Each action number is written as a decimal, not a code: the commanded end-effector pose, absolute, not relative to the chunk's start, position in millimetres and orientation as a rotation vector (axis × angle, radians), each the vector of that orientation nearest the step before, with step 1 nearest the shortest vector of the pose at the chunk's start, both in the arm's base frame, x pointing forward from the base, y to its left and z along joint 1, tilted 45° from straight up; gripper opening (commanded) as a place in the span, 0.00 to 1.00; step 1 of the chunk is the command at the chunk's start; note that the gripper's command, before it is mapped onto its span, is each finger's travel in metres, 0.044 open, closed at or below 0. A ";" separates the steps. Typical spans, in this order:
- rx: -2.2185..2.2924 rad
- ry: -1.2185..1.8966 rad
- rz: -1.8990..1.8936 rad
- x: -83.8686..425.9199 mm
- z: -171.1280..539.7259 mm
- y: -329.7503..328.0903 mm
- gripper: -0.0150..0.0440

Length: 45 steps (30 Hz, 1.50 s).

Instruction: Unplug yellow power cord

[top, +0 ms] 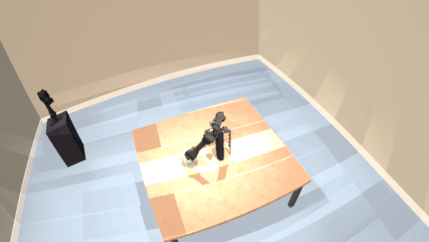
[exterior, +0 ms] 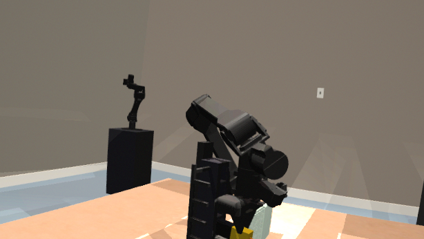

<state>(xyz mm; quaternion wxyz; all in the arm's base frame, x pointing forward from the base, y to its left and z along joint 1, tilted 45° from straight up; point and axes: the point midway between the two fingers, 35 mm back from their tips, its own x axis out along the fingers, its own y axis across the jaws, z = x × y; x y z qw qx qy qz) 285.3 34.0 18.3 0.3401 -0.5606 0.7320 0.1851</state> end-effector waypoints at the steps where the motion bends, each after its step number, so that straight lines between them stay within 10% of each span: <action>1: -1.450 1.882 0.488 290.9 11.1 44.8 0.25; 15: -1.452 1.879 0.489 298.9 -2.2 61.3 0.25; 32: -1.457 1.877 0.489 303.2 -9.8 67.2 1.00; 45: -1.456 1.875 0.489 315.0 -32.6 100.9 1.00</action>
